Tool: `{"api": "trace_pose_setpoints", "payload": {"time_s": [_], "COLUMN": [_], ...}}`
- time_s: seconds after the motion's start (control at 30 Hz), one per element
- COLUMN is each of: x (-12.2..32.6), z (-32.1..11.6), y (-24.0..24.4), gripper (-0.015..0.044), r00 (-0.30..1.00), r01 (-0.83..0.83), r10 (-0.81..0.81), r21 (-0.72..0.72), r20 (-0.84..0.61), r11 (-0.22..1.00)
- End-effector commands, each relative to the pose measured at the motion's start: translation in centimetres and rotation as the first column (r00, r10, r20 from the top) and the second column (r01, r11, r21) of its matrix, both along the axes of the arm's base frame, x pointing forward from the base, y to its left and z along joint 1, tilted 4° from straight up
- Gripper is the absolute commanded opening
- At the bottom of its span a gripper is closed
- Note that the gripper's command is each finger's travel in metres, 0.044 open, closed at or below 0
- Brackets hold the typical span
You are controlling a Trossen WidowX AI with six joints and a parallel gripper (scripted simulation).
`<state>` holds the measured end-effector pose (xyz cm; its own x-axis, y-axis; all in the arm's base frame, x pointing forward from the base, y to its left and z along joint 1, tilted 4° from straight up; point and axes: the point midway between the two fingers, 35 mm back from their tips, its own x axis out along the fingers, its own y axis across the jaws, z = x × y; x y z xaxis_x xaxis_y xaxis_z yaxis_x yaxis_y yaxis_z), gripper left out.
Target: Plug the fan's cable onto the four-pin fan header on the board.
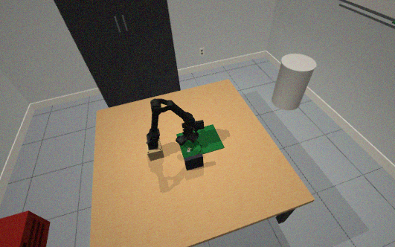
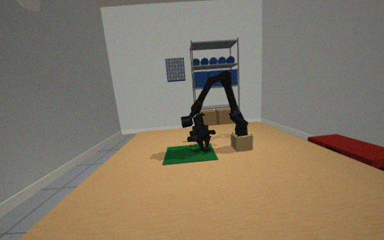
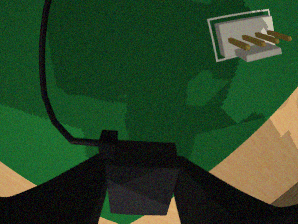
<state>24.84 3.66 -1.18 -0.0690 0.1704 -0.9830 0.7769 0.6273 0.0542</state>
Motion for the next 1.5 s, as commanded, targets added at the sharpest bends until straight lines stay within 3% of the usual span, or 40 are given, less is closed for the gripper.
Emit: {"api": "trace_pose_setpoints", "payload": {"time_s": [0.0,0.67,1.47], "x": [0.3,-0.6,5.0], "z": [1.4,6.9,7.6], "y": [0.1,0.1,-3.7], "gripper": [0.0,0.0,0.0], "r00": [1.0,1.0,0.989], "r01": [0.0,-0.002,0.022], "r10": [0.0,0.002,0.003], "r21": [0.002,0.003,-0.166], "r20": [0.008,0.006,0.148], "r11": [1.0,1.0,0.986]}}
